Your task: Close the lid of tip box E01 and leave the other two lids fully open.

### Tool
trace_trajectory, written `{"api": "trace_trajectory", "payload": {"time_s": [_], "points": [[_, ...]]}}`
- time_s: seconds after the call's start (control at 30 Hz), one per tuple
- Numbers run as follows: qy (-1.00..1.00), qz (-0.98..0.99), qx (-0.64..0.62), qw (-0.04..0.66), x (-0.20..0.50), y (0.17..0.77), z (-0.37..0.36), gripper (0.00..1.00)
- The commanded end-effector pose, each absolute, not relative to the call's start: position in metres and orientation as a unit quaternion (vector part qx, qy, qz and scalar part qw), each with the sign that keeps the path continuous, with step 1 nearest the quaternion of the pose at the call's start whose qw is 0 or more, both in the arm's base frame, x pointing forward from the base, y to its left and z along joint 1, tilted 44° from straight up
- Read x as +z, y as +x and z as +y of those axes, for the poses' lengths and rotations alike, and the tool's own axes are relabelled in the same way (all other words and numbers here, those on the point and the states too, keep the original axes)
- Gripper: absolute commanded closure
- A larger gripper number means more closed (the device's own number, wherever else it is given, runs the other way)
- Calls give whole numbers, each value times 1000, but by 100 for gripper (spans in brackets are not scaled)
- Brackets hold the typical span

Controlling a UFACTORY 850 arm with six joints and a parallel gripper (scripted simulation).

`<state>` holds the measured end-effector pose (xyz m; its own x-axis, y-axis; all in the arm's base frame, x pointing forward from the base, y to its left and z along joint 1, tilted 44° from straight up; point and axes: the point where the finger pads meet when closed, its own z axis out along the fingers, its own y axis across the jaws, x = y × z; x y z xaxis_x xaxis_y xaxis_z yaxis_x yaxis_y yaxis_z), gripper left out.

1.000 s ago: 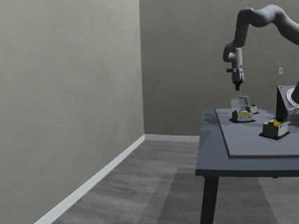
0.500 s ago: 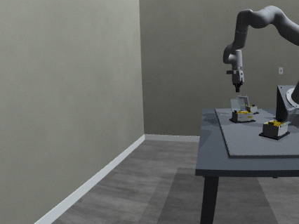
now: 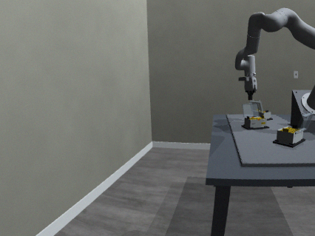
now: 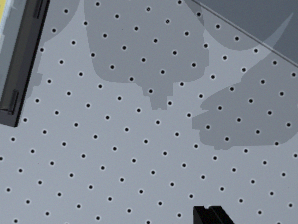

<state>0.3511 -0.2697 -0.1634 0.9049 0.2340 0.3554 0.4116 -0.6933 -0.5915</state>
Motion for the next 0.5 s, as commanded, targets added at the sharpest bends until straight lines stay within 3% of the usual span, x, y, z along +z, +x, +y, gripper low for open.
{"api": "trace_trajectory", "payload": {"time_s": [0.0, 0.47], "points": [[-912, -177, -128, 348, -168, 352, -266, 100], [-912, -177, -128, 348, -182, 355, -253, 100]]}}
